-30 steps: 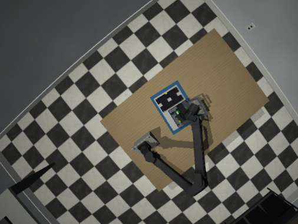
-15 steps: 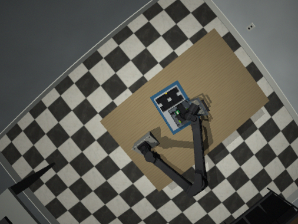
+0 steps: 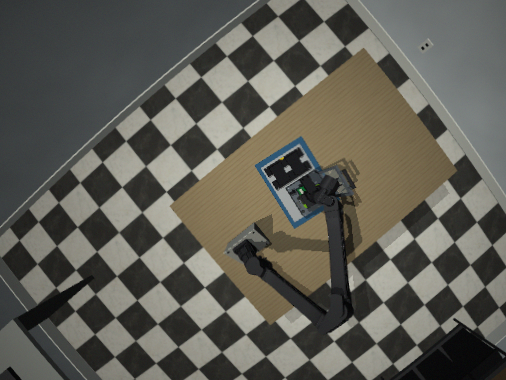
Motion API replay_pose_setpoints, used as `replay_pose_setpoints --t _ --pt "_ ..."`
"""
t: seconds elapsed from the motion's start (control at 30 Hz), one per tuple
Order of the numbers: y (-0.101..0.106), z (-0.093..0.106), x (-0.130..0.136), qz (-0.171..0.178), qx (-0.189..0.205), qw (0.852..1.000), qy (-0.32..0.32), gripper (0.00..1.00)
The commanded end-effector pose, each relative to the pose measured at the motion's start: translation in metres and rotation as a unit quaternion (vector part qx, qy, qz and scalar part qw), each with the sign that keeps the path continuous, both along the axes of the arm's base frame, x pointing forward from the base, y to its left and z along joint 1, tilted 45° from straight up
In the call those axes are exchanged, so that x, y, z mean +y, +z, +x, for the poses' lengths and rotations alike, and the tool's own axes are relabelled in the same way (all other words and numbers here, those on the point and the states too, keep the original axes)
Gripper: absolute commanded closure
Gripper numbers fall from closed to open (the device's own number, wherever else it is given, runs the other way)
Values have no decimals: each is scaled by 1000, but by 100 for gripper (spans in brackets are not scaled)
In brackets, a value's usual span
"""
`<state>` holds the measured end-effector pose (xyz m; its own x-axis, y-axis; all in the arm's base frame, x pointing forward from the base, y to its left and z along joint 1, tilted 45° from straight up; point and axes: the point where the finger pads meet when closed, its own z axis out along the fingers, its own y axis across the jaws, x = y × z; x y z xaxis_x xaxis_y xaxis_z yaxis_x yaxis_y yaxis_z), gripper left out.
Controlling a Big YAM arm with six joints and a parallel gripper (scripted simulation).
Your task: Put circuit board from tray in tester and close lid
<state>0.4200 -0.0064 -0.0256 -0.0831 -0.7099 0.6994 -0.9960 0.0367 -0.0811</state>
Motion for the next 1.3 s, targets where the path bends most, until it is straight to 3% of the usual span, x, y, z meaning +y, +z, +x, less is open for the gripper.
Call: replay_pose_setpoints --t 0.0,0.63,0.67,1.27 --pt "7 20 -1 6 -18 1000 -1 28" --pt "3 13 -4 4 -13 1000 -1 28" --pt "3 13 -5 4 -13 1000 -1 8" --pt "2 11 -5 4 -10 1000 -1 8"
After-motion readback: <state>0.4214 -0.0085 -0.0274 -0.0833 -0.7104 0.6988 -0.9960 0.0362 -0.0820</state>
